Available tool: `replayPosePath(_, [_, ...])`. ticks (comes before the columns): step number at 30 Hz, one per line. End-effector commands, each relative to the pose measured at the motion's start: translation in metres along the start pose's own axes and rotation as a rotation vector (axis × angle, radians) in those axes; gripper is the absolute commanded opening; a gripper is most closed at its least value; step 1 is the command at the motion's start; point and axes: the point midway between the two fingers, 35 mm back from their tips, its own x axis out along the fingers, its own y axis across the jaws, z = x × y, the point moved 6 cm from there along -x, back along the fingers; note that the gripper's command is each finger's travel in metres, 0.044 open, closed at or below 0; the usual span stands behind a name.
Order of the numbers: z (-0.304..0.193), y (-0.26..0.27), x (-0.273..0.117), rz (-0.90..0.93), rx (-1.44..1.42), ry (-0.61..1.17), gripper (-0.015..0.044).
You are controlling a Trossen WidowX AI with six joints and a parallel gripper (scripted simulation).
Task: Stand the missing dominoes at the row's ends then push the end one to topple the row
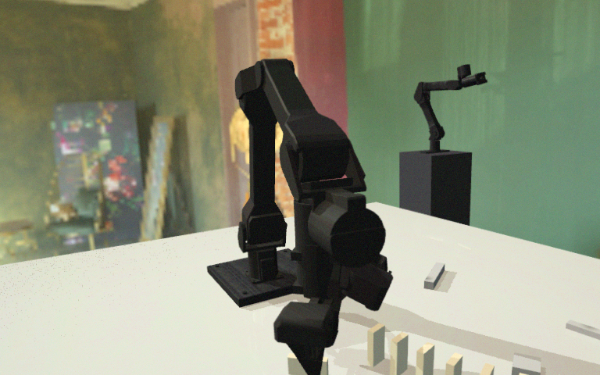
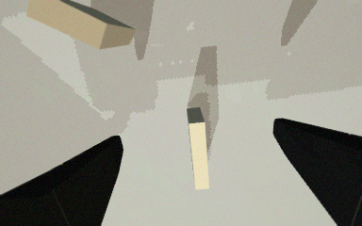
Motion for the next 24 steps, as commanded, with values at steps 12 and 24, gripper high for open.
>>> replayPosePath(12, [-0.001,0.001,0.025,-0.004,-0.007,-0.001,0.044])
replayPosePath(24, [-0.001,0.001,0.025,-0.004,-0.007,-0.001,0.0256])
